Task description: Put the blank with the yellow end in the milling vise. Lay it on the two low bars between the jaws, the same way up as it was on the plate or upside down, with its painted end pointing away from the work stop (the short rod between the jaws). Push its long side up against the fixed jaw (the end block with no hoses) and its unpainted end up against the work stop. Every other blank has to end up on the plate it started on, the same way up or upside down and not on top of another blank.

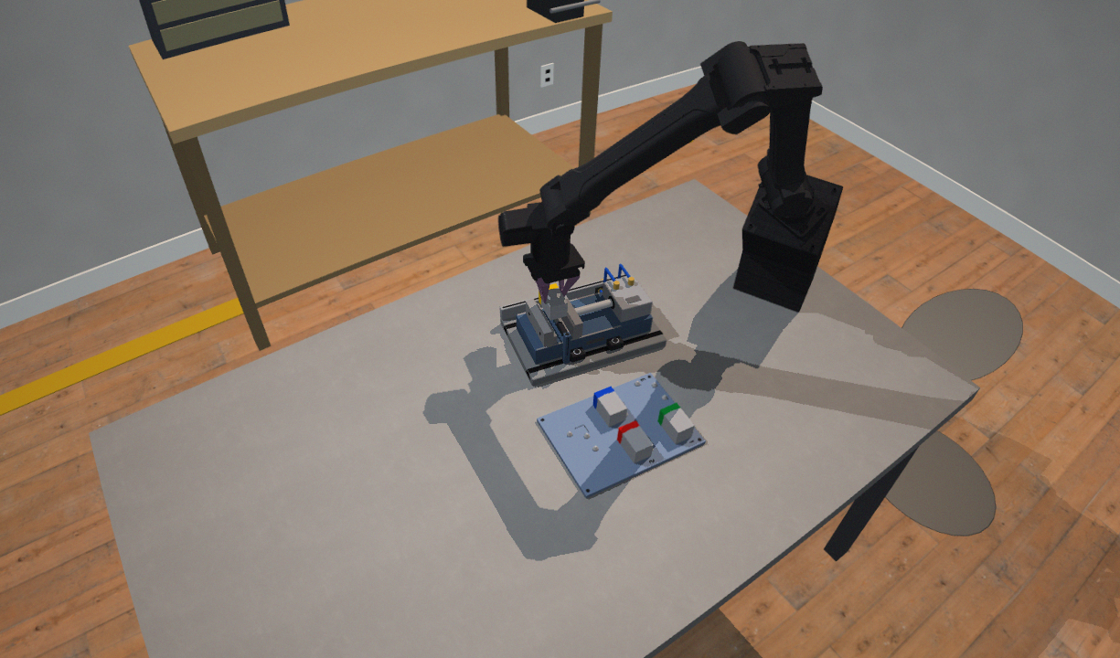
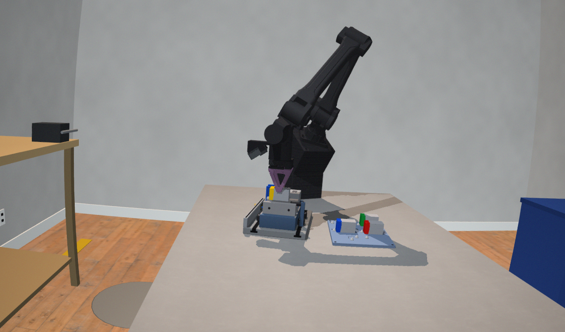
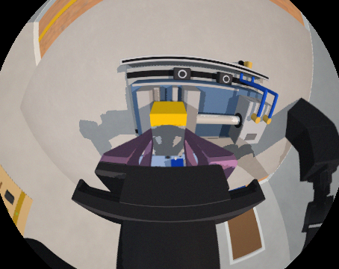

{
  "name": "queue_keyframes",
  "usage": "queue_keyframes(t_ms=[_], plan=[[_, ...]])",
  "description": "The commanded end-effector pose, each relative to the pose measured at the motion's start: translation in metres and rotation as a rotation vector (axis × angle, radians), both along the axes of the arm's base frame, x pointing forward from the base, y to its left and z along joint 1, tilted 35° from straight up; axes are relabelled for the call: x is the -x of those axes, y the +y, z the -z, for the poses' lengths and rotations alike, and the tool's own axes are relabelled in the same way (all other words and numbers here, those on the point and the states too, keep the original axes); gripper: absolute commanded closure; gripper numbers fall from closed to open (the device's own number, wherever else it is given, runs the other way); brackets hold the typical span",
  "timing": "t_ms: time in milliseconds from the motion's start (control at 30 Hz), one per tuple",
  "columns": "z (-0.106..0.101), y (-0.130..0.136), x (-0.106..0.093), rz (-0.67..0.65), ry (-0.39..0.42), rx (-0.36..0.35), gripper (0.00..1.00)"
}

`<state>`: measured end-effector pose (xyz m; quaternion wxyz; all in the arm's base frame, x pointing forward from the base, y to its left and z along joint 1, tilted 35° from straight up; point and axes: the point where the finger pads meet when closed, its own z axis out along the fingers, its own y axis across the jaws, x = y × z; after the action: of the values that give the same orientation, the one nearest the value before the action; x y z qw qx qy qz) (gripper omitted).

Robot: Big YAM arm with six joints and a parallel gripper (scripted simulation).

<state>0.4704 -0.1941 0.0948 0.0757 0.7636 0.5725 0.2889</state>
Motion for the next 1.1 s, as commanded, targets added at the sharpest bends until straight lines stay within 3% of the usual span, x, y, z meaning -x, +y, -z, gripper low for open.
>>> queue_keyframes(t_ms=[0, 1067], plan=[[0.002, 0.0, -0.006, 0.003, -0.005, 0.004, 1.0], [0.012, 0.003, -0.011, 0.001, -0.001, 0.001, 1.0]])
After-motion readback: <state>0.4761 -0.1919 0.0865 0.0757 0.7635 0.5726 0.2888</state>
